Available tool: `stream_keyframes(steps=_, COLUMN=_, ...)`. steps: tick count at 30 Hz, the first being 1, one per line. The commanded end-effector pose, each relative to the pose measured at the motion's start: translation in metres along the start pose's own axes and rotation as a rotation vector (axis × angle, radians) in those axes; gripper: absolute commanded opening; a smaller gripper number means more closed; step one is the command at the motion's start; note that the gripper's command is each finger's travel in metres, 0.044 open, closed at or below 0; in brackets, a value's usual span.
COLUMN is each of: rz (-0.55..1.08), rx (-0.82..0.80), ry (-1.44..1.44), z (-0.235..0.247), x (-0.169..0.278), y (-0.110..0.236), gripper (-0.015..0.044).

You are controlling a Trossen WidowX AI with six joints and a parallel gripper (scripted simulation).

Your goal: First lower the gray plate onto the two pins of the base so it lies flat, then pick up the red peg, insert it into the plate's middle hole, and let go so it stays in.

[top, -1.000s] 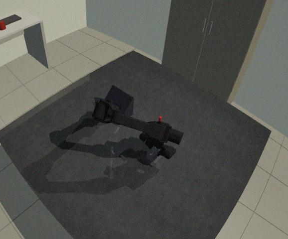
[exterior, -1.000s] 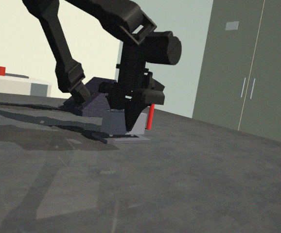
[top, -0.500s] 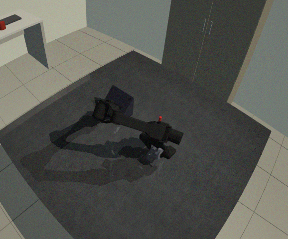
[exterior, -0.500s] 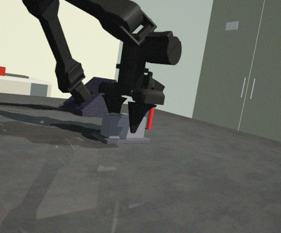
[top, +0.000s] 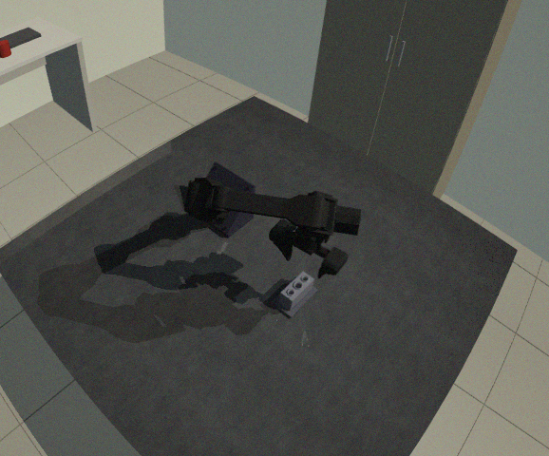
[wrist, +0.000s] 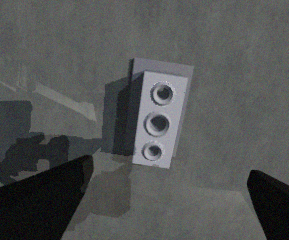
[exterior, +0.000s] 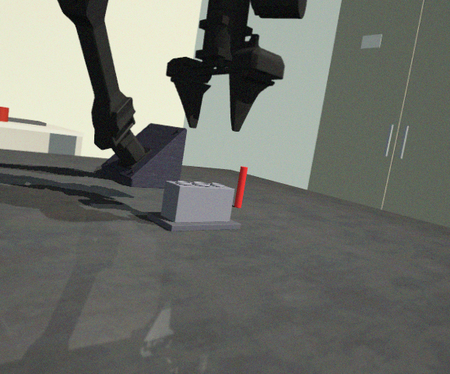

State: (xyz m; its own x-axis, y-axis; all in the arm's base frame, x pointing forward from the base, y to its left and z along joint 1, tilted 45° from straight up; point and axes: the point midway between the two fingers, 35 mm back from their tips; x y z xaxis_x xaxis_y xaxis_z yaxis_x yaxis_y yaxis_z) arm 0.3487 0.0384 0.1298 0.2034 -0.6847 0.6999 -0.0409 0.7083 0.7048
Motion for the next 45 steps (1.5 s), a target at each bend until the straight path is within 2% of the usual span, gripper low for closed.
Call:
stream_keyframes(steps=1, rz=0.002, rx=-0.023, ry=0.006, z=0.0, x=0.001, y=0.005, gripper=0.044)
stream_keyframes(steps=7, rz=0.0, rx=-0.023, ry=-0.049, z=0.0, x=-0.003, y=0.005, gripper=0.044)
stream_keyframes(steps=33, rz=0.016, rx=-0.051, ry=-2.212, z=0.048, x=-0.162, y=0.016, gripper=0.044)
stream_keyframes(steps=41, rz=0.043, rx=-0.041, ry=-2.699, z=0.071, x=-0.191, y=0.014, gripper=0.044)
stream_keyframes(steps=45, rz=0.047, rx=-0.039, ry=-2.76, z=0.074, x=-0.194, y=0.014, gripper=0.044)
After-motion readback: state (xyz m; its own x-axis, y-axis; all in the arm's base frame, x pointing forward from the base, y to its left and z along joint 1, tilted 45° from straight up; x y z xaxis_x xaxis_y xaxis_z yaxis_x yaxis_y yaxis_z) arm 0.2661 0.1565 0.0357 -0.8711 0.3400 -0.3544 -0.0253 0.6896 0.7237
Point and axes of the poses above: the point midway between the two fingers, 35 mm back from their tips, its own y axis back along the fingers, its own z axis across the jaws, x = y × z, and after that the axes turned 9 degrees about y, right-handed
